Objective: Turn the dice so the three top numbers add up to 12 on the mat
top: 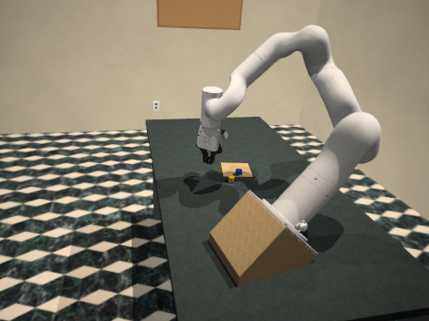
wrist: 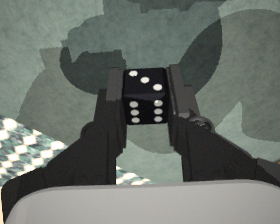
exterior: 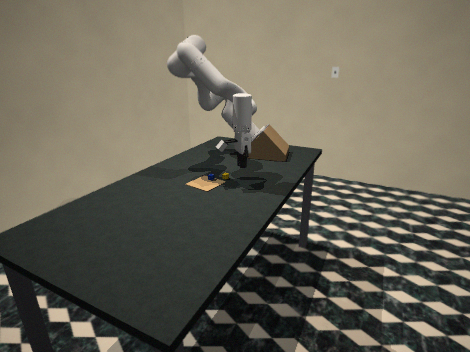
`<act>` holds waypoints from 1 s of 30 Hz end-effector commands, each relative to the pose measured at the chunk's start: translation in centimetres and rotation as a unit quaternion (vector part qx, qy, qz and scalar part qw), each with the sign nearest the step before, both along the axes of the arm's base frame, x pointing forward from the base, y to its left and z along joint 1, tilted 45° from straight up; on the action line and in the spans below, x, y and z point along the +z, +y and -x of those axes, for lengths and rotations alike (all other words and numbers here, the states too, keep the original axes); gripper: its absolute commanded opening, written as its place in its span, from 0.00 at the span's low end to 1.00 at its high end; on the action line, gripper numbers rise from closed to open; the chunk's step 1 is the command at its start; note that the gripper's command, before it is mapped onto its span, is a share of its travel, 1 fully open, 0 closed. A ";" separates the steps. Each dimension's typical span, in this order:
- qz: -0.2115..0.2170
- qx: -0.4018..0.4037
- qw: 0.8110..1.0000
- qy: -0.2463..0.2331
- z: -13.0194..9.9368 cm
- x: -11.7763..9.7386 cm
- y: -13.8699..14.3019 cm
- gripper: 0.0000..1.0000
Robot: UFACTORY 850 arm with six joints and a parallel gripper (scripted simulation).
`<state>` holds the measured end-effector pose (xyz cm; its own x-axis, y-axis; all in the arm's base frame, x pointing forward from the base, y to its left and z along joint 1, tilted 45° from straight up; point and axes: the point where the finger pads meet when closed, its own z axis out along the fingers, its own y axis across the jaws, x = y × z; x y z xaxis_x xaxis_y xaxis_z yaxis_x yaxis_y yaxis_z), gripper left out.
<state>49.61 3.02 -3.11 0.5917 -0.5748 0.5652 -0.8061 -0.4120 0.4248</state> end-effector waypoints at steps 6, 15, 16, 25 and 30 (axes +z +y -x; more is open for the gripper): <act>0.000 0.000 1.000 0.000 0.0 0.9 0.8 0.21; -0.002 0.036 0.999 0.036 -0.9 2.7 -0.7 0.21; -0.002 0.052 0.997 0.053 -1.3 3.5 -1.4 0.21; -0.004 0.135 0.982 0.134 -2.8 7.5 -5.2 0.21; -0.005 0.176 0.969 0.176 -3.3 9.7 -7.3 0.21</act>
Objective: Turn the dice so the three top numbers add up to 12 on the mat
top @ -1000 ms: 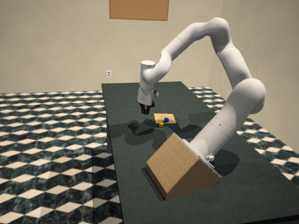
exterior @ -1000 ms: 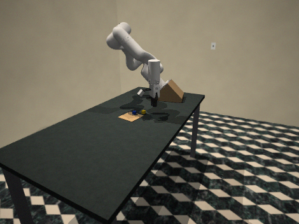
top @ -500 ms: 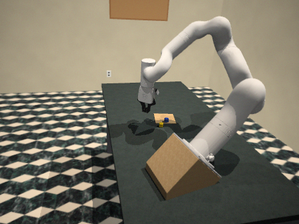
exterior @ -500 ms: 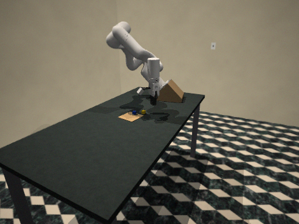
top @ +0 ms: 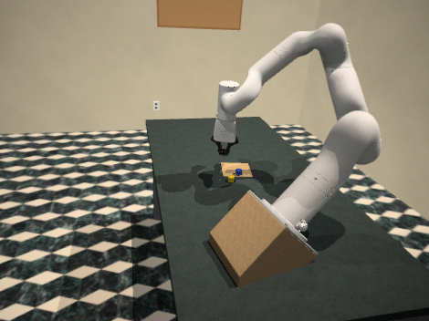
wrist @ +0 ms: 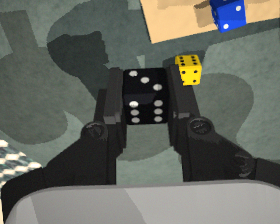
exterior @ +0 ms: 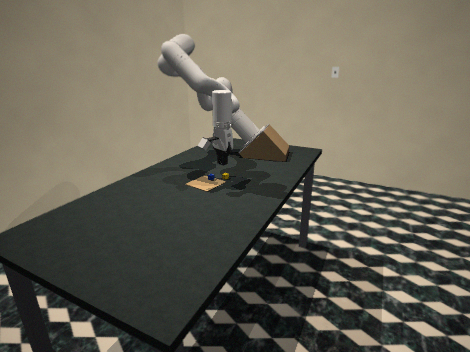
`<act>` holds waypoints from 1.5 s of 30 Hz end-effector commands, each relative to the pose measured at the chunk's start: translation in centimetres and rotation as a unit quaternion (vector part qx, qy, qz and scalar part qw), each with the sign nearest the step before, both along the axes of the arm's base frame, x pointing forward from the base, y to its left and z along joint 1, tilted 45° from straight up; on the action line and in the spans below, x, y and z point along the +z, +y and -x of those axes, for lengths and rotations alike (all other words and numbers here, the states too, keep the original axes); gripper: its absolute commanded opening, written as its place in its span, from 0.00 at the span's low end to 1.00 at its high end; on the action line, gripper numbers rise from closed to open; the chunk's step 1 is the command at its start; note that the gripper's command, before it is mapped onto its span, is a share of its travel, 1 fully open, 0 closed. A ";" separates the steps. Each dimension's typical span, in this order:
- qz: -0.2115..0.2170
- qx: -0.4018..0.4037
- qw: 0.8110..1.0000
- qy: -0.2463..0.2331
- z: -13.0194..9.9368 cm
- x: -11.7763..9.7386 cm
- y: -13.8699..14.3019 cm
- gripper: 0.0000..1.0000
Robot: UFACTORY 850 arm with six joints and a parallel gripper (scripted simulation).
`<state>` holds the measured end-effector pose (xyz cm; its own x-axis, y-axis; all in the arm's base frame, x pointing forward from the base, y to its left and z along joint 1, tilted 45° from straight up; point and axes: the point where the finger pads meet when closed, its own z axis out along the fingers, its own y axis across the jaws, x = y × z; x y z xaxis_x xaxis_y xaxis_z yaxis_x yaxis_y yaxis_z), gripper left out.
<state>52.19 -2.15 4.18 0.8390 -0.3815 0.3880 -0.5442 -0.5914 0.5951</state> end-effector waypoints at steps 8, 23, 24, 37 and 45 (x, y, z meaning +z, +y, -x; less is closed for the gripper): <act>-0.003 0.102 0.988 0.112 -1.2 5.2 -5.1 0.21; -0.002 0.114 0.986 0.125 -1.2 5.9 -5.7 0.21; -0.002 0.114 0.986 0.125 -1.2 5.9 -5.7 0.21; -0.003 0.114 0.985 0.125 -1.2 4.1 -7.5 0.21; -0.003 0.114 0.985 0.125 -1.2 2.1 -9.5 0.21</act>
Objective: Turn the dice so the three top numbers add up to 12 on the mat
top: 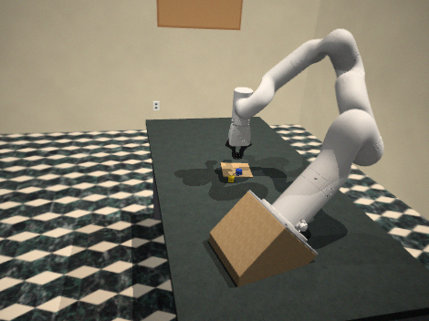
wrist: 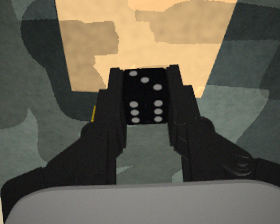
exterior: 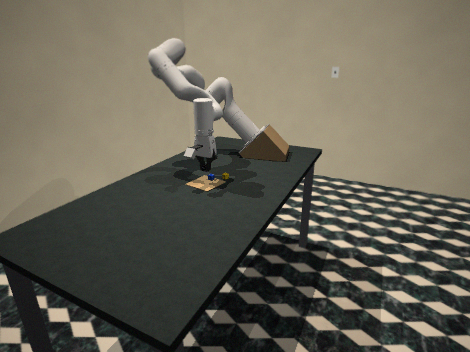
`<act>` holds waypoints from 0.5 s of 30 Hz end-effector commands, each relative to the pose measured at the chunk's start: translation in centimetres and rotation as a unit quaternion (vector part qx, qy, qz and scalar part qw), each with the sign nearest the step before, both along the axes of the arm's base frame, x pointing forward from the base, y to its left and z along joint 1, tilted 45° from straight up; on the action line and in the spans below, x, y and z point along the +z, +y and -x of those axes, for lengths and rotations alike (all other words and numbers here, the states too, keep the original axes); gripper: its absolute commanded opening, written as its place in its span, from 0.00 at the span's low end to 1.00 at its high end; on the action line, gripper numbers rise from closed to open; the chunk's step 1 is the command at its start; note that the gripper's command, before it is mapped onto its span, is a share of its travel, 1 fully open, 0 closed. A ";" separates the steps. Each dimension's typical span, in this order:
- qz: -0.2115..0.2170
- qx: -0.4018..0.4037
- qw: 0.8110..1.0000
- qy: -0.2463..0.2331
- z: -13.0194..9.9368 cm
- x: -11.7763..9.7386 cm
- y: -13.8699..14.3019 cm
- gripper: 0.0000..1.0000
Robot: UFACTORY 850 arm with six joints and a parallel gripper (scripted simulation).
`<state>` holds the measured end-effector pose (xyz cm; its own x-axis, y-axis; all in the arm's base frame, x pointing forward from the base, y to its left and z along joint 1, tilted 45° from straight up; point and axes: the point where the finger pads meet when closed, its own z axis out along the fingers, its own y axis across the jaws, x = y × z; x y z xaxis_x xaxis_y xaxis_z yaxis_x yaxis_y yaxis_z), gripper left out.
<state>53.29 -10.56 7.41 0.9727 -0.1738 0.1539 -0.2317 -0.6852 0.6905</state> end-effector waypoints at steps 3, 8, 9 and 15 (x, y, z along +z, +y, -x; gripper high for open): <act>0.000 0.001 1.000 -0.001 -0.1 -2.1 -2.1 0.21; 0.000 0.001 1.000 -0.001 -0.1 -3.4 -3.4 0.21; 0.000 0.001 1.000 -0.001 -0.1 -3.6 -3.6 0.21; 0.000 0.001 1.000 -0.001 -0.1 -4.0 -4.0 0.21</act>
